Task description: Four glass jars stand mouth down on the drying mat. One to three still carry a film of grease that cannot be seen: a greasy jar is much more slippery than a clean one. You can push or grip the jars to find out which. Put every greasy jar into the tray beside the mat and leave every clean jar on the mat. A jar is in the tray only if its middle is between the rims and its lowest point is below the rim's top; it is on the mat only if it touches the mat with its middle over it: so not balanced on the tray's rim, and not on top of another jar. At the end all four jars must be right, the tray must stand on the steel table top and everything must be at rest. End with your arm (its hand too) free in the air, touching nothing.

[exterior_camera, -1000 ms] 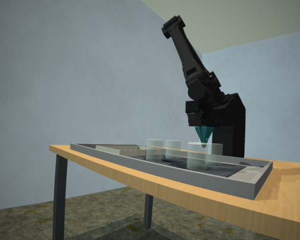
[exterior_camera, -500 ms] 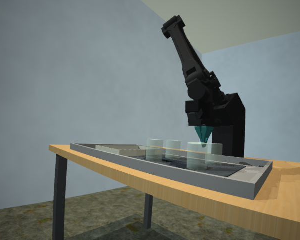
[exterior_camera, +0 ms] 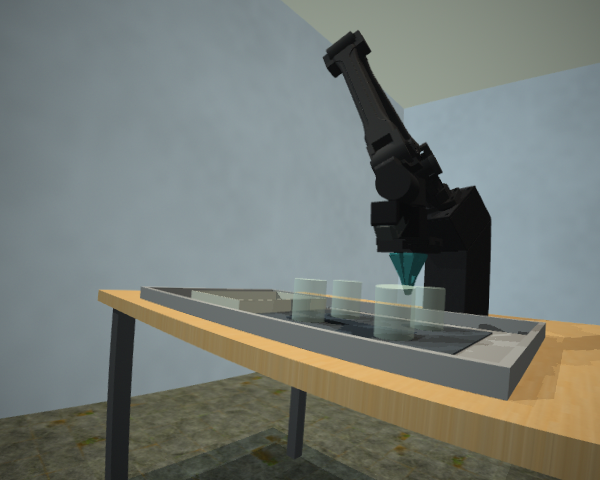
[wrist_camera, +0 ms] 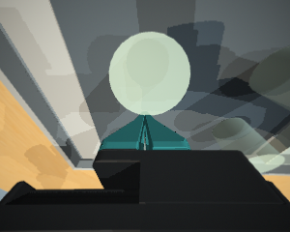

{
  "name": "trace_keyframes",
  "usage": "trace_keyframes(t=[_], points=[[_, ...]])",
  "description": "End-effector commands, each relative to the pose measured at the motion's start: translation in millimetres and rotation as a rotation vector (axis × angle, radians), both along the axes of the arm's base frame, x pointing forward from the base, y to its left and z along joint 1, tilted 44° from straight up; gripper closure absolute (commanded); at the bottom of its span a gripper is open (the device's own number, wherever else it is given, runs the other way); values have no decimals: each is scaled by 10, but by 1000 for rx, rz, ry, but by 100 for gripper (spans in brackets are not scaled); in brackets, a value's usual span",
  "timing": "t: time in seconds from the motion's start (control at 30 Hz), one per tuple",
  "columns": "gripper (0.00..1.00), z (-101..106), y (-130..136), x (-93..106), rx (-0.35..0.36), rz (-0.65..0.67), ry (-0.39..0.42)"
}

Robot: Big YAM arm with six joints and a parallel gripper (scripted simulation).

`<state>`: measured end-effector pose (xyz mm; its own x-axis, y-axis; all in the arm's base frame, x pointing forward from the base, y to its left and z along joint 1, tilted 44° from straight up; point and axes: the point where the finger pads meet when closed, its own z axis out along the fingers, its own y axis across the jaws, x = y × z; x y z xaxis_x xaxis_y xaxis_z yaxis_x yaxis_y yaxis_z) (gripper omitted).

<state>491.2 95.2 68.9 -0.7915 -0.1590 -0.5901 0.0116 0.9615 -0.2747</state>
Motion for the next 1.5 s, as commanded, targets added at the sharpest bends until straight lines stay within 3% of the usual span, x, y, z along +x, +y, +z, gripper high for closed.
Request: trace_keyframes(t=[0.0, 1.47], points=[[100, 195, -38, 355, 13, -19, -59], [100, 227, -31, 393, 13, -19, -59]])
